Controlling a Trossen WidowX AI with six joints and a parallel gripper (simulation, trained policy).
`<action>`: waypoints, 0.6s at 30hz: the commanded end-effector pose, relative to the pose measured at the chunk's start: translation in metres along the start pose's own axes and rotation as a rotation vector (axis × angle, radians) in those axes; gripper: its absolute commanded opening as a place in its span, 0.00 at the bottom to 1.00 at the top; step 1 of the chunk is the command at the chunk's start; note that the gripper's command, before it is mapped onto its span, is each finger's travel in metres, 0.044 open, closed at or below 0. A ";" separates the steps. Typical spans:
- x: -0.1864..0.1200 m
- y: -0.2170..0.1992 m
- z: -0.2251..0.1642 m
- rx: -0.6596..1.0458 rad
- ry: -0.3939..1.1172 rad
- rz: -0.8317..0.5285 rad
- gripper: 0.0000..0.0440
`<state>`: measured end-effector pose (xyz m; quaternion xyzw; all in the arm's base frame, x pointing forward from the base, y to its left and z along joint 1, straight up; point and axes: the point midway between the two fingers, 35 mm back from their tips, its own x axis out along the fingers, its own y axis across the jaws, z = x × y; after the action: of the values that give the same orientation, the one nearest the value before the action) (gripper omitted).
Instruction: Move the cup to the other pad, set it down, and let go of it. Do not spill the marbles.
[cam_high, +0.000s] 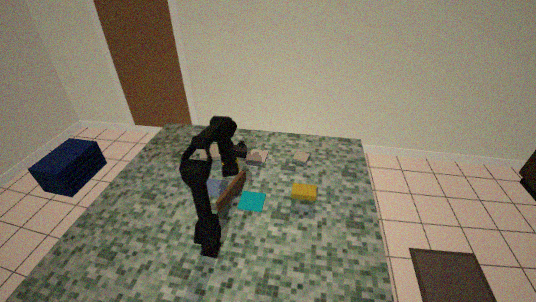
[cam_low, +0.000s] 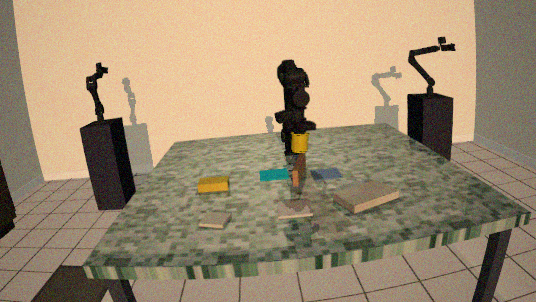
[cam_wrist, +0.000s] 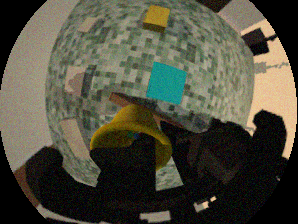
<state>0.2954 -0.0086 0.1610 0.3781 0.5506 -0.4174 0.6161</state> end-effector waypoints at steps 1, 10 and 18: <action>-0.002 -0.004 0.014 0.032 -0.019 0.027 0.00; 0.005 -0.014 0.038 0.096 -0.038 0.049 0.00; 0.017 -0.025 0.054 0.145 -0.048 0.057 0.00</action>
<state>0.2960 -0.0610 0.1540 0.4229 0.5001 -0.4428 0.6123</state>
